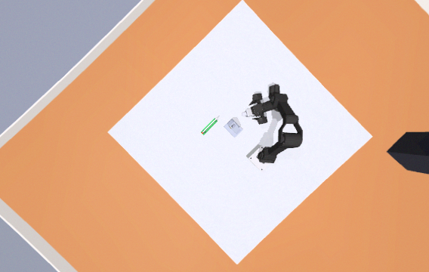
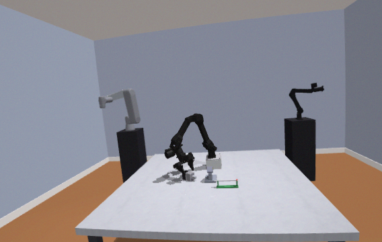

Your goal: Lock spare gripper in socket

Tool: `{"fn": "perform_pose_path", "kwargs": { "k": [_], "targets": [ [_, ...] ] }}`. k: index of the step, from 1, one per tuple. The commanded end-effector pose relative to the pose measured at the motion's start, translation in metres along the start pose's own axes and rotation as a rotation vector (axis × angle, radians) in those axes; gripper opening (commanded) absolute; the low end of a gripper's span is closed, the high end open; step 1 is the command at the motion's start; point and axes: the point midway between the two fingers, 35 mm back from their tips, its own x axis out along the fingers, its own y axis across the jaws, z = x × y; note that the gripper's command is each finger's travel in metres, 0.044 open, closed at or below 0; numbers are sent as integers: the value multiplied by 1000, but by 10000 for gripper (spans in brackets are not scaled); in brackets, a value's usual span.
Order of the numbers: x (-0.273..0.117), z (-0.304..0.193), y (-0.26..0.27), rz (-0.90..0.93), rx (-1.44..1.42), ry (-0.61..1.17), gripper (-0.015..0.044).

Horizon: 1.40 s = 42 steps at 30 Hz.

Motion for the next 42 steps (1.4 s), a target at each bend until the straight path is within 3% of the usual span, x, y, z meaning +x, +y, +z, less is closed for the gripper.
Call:
{"fn": "perform_pose_path", "kwargs": {
  "k": [1,25,35,42],
  "targets": [
    [6,-3,0,-2,5,-5,440],
    [37,-19,3,-1,5,-6,440],
    [37,-19,3,-1,5,-6,177],
    [37,-19,3,-1,5,-6,131]
  ]
}}
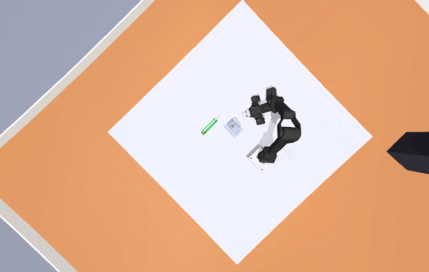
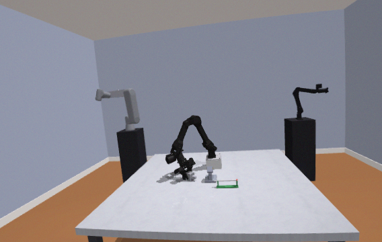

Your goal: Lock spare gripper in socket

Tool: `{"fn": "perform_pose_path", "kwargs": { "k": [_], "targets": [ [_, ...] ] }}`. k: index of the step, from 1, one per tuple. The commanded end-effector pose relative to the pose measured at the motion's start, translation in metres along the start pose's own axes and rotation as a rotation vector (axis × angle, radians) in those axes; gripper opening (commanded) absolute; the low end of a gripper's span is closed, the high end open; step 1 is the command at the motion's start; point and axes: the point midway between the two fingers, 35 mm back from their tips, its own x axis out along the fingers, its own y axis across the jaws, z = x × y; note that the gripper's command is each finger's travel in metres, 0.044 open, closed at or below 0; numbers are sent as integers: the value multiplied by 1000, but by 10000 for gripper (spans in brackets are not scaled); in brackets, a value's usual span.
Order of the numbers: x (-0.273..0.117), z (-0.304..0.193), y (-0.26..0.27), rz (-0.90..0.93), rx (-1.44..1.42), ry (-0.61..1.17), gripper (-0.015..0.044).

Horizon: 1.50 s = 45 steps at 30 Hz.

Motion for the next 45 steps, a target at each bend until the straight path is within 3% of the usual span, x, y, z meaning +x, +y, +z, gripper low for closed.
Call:
{"fn": "perform_pose_path", "kwargs": {
  "k": [1,5,25,45],
  "targets": [
    [0,1,0,-2,4,-4,105],
    [-7,4,-2,-2,4,-4,0],
    [-104,60,0,-2,4,-4,0],
    [-91,73,6,70,113,38,0]
  ]
}}
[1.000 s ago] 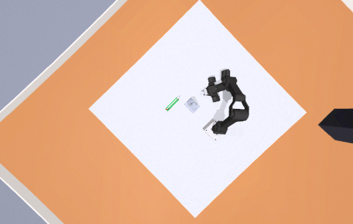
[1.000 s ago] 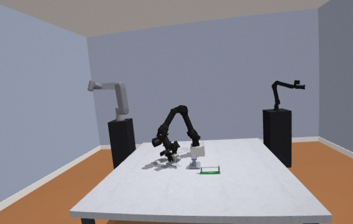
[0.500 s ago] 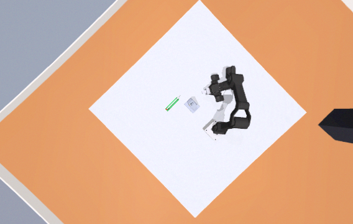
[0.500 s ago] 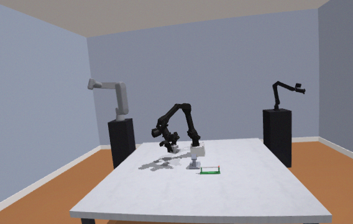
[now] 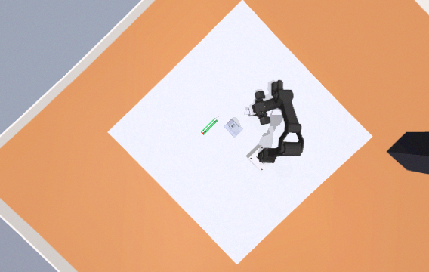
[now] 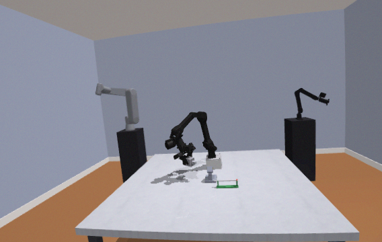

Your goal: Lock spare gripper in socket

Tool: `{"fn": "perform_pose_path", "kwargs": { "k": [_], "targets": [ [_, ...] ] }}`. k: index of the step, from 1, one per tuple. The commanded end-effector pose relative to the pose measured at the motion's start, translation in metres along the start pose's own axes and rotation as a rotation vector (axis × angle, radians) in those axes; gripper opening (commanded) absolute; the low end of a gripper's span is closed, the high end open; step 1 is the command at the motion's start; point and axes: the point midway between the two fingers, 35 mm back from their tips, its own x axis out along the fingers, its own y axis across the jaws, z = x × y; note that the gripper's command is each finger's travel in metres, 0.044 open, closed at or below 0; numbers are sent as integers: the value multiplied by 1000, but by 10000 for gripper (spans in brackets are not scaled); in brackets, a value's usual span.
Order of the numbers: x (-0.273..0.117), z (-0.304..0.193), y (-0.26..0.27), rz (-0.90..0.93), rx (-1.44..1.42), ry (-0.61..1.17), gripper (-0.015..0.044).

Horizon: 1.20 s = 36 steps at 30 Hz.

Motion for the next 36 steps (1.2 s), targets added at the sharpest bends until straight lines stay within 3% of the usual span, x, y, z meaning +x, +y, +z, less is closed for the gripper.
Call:
{"fn": "perform_pose_path", "kwargs": {
  "k": [1,36],
  "targets": [
    [3,11,4,38,58,24,0],
    [25,80,56,193,557,421,0]
  ]
}}
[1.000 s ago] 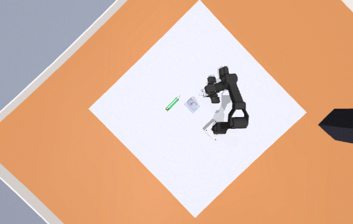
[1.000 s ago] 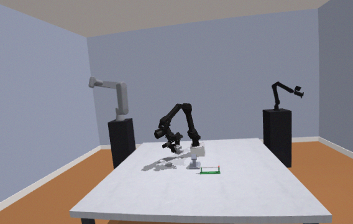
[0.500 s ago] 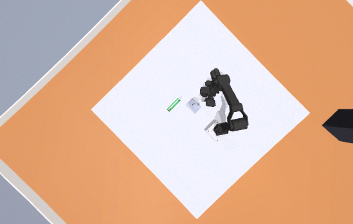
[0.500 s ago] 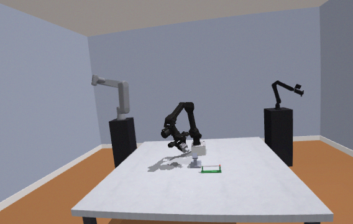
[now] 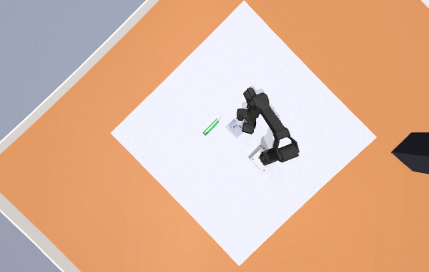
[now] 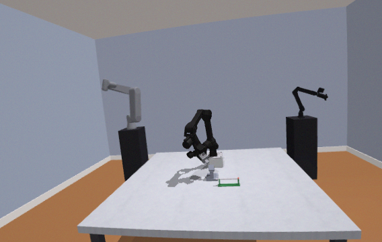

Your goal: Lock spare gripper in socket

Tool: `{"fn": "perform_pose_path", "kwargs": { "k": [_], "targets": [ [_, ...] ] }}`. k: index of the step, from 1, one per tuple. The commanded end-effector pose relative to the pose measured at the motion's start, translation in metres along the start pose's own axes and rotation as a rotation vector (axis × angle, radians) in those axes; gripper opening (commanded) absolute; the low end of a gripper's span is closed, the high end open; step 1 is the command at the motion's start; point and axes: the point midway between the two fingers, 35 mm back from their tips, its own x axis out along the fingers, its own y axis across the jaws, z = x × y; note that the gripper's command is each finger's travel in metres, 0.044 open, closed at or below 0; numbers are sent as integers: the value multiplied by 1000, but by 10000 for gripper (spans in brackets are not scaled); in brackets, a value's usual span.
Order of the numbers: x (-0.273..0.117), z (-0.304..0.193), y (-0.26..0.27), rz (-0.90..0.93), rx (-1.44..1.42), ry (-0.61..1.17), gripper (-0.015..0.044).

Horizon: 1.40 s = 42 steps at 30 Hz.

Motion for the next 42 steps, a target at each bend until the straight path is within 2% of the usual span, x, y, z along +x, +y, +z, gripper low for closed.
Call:
{"fn": "perform_pose_path", "kwargs": {
  "k": [1,26,33,42],
  "targets": [
    [-2,4,10,-14,60,47,0],
    [-3,12,62,-191,396,287,0],
    [-5,12,74,-265,474,323,0],
    [-2,15,70,-261,517,327,0]
  ]
}}
